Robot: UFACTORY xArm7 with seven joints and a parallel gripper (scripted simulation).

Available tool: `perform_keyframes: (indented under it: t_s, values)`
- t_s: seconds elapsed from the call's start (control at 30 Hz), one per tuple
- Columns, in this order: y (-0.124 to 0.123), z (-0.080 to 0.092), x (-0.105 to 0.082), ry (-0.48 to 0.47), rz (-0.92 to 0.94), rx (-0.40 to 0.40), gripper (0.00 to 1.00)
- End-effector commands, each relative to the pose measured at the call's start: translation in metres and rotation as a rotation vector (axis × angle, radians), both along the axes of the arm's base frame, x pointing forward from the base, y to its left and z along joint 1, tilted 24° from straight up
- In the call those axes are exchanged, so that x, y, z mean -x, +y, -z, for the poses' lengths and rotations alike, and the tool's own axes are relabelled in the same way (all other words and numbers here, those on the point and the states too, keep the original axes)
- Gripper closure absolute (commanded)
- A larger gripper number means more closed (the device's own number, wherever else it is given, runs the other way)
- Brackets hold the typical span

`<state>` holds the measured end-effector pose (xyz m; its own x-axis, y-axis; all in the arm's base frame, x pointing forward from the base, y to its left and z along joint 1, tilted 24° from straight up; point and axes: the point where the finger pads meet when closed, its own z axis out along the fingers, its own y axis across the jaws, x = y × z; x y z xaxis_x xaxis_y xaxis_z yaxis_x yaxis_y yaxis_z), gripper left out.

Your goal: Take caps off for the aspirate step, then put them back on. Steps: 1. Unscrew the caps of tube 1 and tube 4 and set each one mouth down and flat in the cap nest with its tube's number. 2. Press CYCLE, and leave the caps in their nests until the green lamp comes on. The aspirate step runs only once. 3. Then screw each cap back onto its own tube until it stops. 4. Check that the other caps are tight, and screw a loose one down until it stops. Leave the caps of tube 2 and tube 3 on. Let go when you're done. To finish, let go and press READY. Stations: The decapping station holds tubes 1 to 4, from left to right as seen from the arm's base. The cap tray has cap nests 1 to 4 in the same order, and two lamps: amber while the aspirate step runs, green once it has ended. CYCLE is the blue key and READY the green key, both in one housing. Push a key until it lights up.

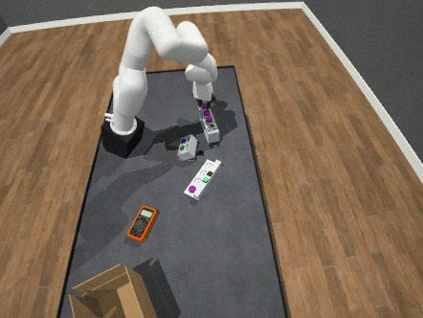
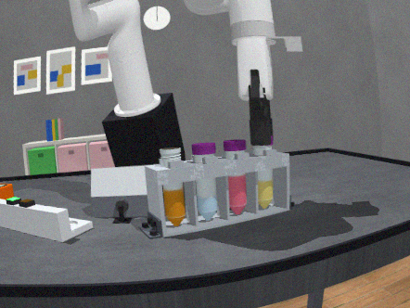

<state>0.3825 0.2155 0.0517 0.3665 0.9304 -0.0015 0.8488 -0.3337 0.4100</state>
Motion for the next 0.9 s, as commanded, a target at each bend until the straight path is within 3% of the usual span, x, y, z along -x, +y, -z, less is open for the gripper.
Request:
perform_keyframes:
  t_s: [0.0,0.07,0.87]
  values:
    - [0.002,-0.0017,-0.0008,0.031,-0.186,0.072,0.54]
    - [0.002,-0.0017,-0.0008,0.031,-0.186,0.072,0.54]
    - [0.0021,-0.0017,-0.0008,0.162,-0.988,0.407,0.54]
